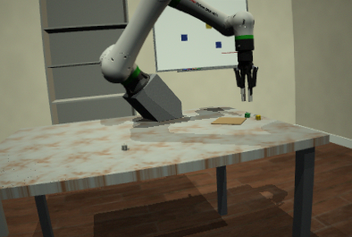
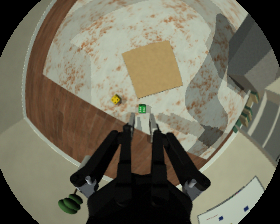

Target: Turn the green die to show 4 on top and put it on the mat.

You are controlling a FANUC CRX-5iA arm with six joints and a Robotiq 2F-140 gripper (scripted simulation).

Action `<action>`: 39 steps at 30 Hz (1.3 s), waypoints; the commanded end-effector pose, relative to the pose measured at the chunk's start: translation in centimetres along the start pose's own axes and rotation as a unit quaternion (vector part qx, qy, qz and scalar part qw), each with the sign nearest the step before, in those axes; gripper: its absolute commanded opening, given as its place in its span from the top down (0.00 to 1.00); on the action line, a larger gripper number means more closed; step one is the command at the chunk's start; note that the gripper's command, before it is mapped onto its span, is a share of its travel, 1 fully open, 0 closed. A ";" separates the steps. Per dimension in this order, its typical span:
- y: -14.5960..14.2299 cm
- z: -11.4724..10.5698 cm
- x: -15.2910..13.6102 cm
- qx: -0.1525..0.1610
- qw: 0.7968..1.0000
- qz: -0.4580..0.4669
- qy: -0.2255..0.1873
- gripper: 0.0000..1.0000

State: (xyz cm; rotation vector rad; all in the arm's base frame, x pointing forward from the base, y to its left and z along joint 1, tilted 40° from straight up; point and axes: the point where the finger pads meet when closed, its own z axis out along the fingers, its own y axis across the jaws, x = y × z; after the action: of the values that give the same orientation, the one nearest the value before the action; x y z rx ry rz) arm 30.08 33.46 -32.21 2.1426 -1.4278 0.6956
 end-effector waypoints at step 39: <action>0.0 0.8 0.0 0.000 1.000 0.000 0.000 0.71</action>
State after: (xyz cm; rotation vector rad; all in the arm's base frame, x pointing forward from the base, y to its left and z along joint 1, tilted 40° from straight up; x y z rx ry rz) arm 30.19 32.95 -32.81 2.1423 -1.4282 0.6961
